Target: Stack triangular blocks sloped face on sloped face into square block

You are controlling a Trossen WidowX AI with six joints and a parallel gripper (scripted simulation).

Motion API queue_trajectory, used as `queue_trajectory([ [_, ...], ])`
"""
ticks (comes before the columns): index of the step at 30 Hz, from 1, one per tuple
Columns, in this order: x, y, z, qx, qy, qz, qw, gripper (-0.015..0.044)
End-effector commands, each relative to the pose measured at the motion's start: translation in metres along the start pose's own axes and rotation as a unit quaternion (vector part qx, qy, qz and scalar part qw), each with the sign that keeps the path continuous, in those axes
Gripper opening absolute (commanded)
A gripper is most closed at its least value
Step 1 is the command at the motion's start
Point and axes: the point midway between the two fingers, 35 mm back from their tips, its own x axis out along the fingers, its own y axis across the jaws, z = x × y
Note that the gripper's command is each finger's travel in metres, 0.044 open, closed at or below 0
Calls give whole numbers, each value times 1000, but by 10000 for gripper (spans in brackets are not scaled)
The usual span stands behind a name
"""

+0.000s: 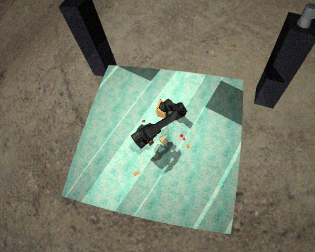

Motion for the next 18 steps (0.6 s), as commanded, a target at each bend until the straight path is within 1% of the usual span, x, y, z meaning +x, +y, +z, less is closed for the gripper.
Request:
queue_trajectory([
  [1,-1,-12,-13,3,3,-2,1000,0],
  [18,-5,-69,-72,2,8,-6,1000,0],
])
